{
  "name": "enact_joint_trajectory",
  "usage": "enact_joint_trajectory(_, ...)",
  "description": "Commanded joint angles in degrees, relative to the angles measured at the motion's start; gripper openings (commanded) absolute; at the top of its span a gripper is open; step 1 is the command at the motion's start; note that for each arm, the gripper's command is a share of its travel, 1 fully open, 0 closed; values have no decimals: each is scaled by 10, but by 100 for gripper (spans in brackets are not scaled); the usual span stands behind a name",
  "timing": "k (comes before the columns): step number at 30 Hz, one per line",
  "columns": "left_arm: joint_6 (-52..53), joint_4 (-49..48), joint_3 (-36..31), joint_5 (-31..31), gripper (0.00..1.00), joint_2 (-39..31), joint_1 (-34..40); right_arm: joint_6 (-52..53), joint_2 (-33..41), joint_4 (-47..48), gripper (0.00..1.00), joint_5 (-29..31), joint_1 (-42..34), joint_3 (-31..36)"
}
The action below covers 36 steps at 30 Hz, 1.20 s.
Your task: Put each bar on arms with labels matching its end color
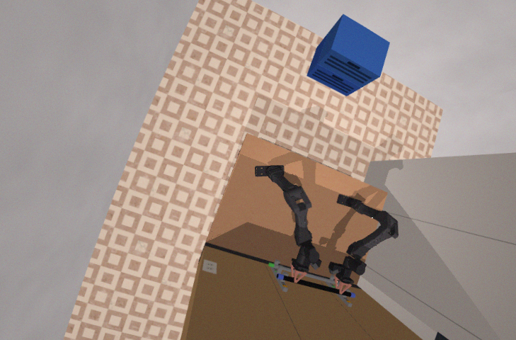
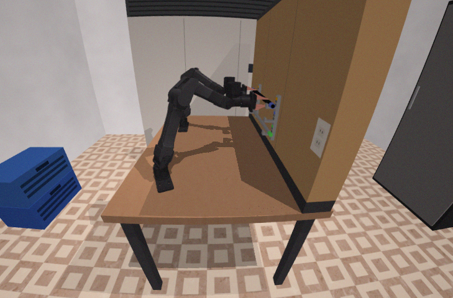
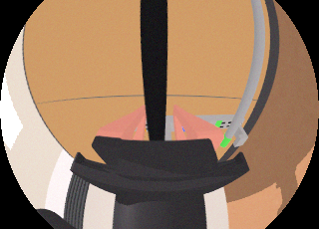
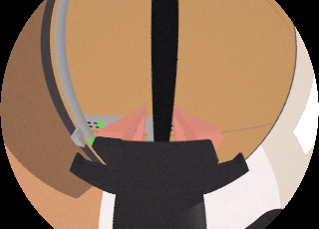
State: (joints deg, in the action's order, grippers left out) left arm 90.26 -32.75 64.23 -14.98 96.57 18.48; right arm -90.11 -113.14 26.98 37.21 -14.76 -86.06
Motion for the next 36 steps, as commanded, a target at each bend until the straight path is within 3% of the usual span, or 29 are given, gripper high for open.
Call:
enact_joint_trajectory(1,-3,17,13,5,34,-1,-7,2,-3,-9,33,-2,4,-13)
enact_joint_trajectory(25,-3,17,13,5,0,-1,-7,2,-3,-9,0,-2,4,-13)
enact_joint_trajectory(36,-3,17,18,6,0,4,-8,2,-7,-10,0,-4,6,-18)
